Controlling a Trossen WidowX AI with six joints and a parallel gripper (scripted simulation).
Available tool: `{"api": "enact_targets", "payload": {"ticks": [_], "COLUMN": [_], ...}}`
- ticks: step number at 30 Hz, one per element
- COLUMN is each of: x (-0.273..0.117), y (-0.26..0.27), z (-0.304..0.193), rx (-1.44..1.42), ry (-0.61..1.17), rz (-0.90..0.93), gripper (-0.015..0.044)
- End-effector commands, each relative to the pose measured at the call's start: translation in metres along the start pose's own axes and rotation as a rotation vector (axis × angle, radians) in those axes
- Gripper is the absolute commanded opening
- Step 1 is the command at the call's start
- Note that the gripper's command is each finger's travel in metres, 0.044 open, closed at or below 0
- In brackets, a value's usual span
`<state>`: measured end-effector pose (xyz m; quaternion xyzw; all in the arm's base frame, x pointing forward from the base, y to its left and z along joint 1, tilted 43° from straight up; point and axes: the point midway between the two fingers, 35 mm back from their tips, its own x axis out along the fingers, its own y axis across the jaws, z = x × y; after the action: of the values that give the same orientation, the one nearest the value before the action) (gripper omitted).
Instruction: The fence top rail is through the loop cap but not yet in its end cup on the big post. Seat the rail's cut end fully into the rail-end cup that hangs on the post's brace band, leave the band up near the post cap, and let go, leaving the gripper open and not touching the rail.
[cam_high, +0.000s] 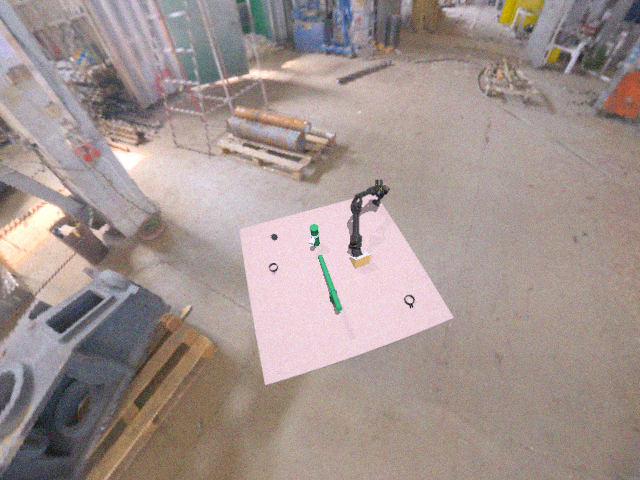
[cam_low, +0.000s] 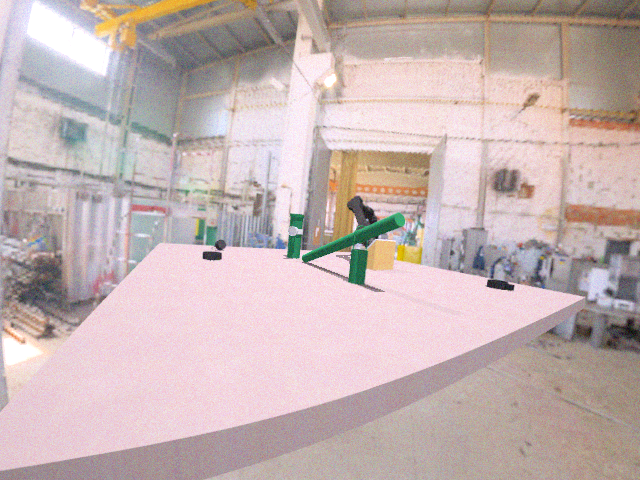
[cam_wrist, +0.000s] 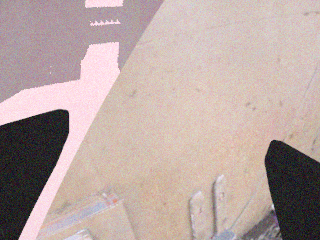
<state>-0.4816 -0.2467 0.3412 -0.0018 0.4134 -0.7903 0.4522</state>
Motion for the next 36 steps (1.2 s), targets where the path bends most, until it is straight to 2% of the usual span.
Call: {"api": "enact_targets", "payload": {"ticks": [1, 7, 13, 18, 28, 36], "x": [0.000, -0.002, -0.002, -0.017, -0.081, -0.152], "y": [0.000, 0.020, 0.072, 0.125, 0.245, 0.356], "z": [0.001, 0.058, 0.135, 0.203, 0.311, 0.358], "rx": [-0.002, -0.088, -0.091, -0.089, -0.075, -0.074], "ry": [-0.002, -0.099, -0.187, -0.272, -0.432, -0.498], "rz": [0.000, 0.014, 0.083, 0.154, 0.339, 0.558], "gripper": [0.0426, 0.0440, 0.0440, 0.0440, 0.0440, 0.0440]}}
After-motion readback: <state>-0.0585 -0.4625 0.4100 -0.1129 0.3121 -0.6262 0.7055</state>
